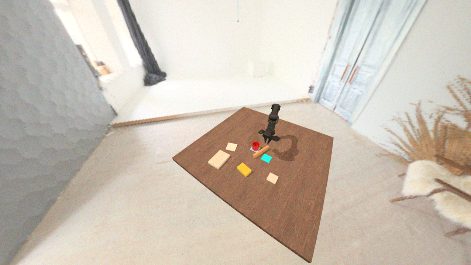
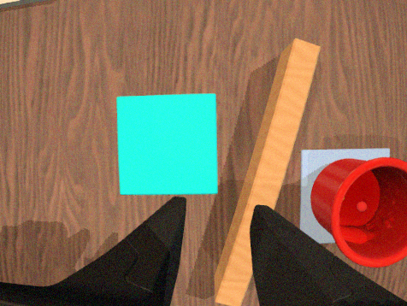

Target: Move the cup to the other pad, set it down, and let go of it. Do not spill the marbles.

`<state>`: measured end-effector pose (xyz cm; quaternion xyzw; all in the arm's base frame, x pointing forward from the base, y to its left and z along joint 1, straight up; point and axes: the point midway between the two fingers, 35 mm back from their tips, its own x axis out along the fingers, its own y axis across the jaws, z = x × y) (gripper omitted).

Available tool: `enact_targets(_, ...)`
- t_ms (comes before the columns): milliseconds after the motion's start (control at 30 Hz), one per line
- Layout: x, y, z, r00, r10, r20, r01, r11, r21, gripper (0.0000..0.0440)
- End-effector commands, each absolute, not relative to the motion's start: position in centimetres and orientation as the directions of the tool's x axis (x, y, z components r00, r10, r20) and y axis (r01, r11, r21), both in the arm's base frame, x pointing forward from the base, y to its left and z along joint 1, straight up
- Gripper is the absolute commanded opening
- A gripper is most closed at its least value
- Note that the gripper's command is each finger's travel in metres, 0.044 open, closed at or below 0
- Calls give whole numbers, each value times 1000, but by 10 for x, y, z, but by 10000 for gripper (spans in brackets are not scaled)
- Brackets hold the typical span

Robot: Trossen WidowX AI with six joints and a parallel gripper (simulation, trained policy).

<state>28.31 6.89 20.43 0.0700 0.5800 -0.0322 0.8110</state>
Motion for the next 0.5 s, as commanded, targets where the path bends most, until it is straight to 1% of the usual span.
enact_targets(0, 281, 63, 199, 275, 4, -962, 125, 991, 40, 105)
enact_targets(267, 276, 51, 187, 172, -37, -984, 99, 995, -20, 94)
enact_targets(467, 273, 40, 176, 103, -65, -993, 80, 995, -57, 95)
